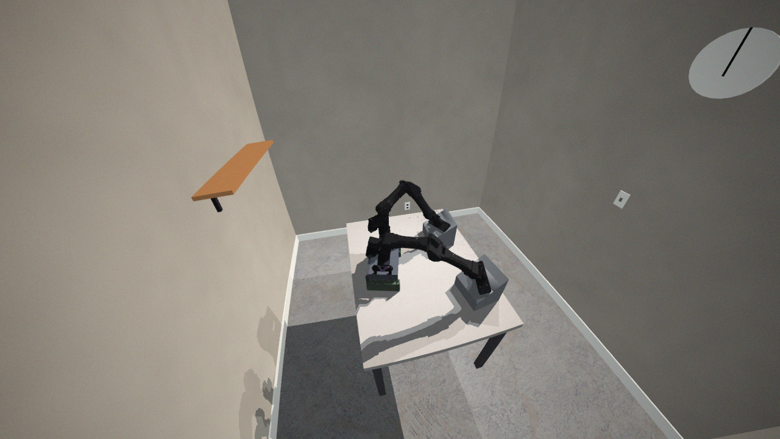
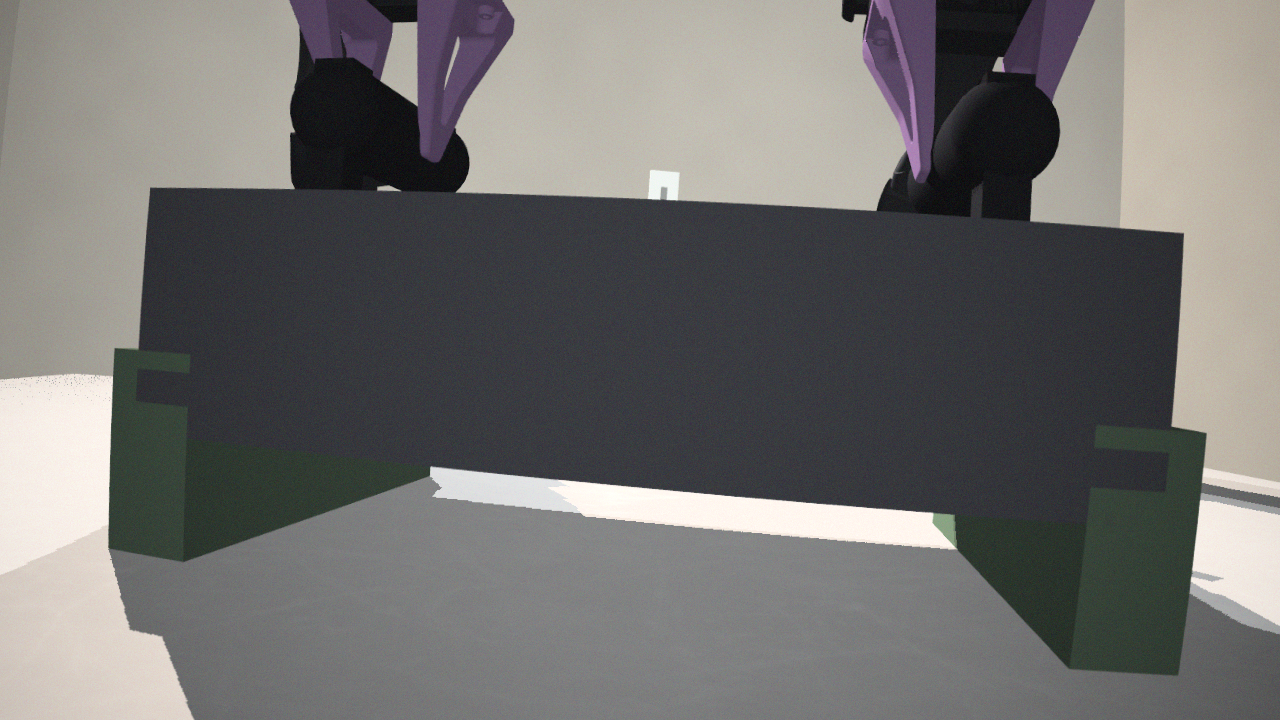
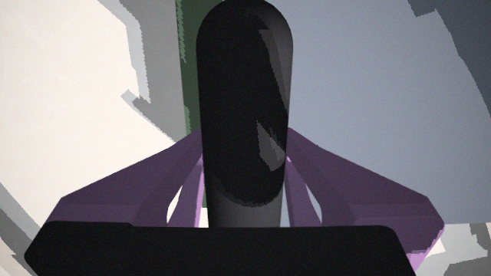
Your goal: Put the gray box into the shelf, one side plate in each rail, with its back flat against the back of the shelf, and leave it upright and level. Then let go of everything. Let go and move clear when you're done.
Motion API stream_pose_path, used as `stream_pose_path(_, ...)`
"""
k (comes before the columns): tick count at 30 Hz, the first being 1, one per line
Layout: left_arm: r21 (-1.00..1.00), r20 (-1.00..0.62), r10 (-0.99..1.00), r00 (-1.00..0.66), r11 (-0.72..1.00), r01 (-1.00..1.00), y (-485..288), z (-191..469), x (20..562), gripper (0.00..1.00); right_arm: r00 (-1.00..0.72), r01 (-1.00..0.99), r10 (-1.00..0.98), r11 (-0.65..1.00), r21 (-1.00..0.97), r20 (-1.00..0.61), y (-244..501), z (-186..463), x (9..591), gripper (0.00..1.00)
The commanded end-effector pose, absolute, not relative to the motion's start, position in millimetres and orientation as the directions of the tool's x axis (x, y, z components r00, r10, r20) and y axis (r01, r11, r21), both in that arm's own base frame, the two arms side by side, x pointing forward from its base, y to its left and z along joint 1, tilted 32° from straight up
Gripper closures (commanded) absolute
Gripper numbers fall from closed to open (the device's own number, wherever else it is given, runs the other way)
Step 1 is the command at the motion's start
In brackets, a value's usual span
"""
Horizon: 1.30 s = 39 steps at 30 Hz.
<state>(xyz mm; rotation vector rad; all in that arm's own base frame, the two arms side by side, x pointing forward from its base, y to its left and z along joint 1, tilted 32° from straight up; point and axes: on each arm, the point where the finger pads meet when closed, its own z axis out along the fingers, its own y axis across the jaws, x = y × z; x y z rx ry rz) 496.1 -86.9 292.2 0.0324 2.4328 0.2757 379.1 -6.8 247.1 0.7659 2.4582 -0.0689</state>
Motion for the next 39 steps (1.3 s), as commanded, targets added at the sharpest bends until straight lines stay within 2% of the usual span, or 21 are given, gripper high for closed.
stream_pose_path(1, 0.153, -0.748, 0.071, -0.660, 0.986, -0.067, -94.2, 349.0, 496.2, 0.84, -0.659, 0.467, 0.490, 0.861, 0.200, -0.570, 10.6, 279.0, 388.3, 0.84)
stream_pose_path(24, 0.159, -0.749, 0.074, -0.659, 0.985, -0.071, -89.3, 344.8, 499.2, 0.84, -0.645, 0.470, 0.493, 0.859, 0.205, -0.584, 6.7, 280.3, 390.2, 0.84)
stream_pose_path(27, 0.169, -0.732, 0.080, -0.677, 0.983, -0.066, -89.3, 331.2, 501.4, 0.84, -0.671, 0.483, 0.492, 0.858, 0.177, -0.555, 3.0, 258.0, 386.1, 0.84)
stream_pose_path(29, 0.166, -0.741, 0.083, -0.667, 0.984, -0.063, -93.3, 338.2, 499.0, 0.84, -0.649, 0.473, 0.491, 0.859, 0.197, -0.581, 6.6, 274.7, 389.9, 0.84)
stream_pose_path(30, 0.163, -0.744, 0.082, -0.663, 0.985, -0.061, -93.9, 340.3, 499.3, 0.00, -0.646, 0.468, 0.490, 0.860, 0.203, -0.585, 7.4, 278.1, 391.0, 0.00)
stream_pose_path(39, 0.166, -0.740, 0.084, -0.667, 0.984, -0.060, -94.5, 337.0, 501.0, 0.00, -0.665, 0.484, 0.494, 0.856, 0.180, -0.560, 4.0, 262.6, 395.0, 0.00)
